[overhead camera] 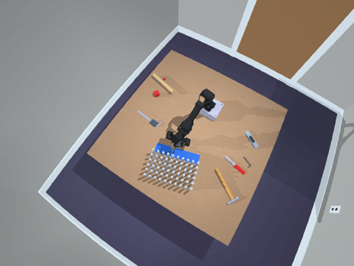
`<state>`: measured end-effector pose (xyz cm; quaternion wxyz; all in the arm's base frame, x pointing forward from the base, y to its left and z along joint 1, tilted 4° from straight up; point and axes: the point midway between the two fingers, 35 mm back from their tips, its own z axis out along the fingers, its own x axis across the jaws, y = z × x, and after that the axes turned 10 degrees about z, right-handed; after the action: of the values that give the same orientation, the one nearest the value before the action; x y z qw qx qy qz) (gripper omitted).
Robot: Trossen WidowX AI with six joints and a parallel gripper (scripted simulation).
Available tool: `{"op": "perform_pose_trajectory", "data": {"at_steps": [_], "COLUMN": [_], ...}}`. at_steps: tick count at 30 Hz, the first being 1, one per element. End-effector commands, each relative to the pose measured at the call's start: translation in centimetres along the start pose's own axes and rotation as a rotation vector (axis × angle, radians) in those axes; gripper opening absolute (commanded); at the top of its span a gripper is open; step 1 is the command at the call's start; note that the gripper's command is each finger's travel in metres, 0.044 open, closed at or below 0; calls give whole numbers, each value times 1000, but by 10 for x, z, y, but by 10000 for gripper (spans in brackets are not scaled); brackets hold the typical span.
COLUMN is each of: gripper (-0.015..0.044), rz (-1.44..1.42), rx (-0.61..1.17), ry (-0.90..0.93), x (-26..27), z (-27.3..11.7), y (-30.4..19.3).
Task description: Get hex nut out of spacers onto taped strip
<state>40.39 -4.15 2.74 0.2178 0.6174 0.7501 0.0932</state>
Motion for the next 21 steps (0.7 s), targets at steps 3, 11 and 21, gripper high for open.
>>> {"op": "perform_pose_trajectory", "data": {"at_steps": [3,11,21], "gripper": [0,0,0], "rz": [5,5,5], "rx": [-2,-2,-3], "ry": [-4,-4,-4], "x": [0,1,3], "z": [1,4,13], "y": [5,5,3]}}
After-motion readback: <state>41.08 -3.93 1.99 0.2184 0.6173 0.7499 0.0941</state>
